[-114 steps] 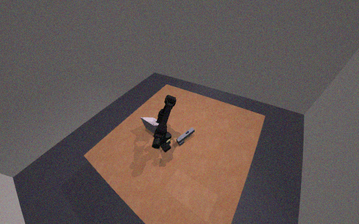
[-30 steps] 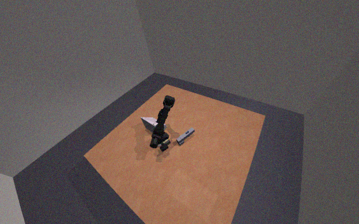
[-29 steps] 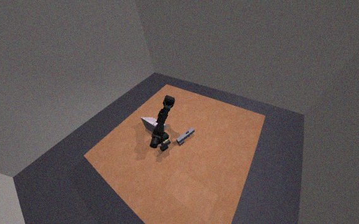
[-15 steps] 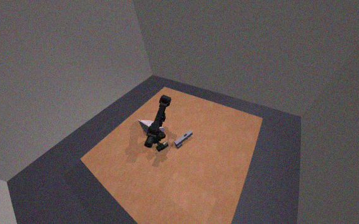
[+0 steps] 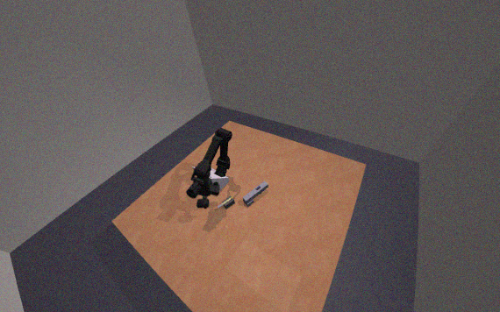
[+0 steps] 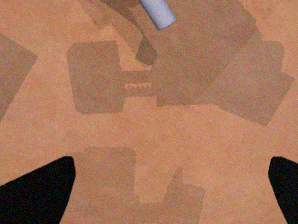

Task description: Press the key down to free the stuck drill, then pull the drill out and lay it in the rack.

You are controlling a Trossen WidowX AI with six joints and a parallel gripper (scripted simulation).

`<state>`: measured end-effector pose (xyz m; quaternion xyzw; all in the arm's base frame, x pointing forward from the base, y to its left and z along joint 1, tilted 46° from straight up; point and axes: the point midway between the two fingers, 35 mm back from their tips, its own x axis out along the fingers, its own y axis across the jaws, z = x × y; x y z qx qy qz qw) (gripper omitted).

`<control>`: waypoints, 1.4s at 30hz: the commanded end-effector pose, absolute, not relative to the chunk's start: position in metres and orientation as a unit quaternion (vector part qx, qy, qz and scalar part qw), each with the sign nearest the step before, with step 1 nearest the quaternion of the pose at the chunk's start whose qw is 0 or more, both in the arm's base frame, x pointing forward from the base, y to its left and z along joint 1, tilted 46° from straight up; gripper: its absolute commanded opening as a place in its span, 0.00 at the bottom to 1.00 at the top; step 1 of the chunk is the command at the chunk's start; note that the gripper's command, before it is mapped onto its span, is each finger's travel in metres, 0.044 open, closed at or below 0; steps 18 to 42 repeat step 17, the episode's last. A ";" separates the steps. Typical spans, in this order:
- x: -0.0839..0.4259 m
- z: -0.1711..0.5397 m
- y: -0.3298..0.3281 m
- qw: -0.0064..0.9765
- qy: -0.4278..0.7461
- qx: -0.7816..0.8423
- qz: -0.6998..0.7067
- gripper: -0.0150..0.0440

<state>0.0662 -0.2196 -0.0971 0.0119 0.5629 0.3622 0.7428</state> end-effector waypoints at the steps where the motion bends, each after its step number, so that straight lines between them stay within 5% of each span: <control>1: -0.002 -0.102 -0.248 0.691 0.686 0.171 0.152 1.00; 17: -0.152 -0.092 -0.256 0.440 0.719 0.437 -0.313 1.00; 42: -0.152 -0.092 -0.256 0.440 0.719 0.437 -0.313 1.00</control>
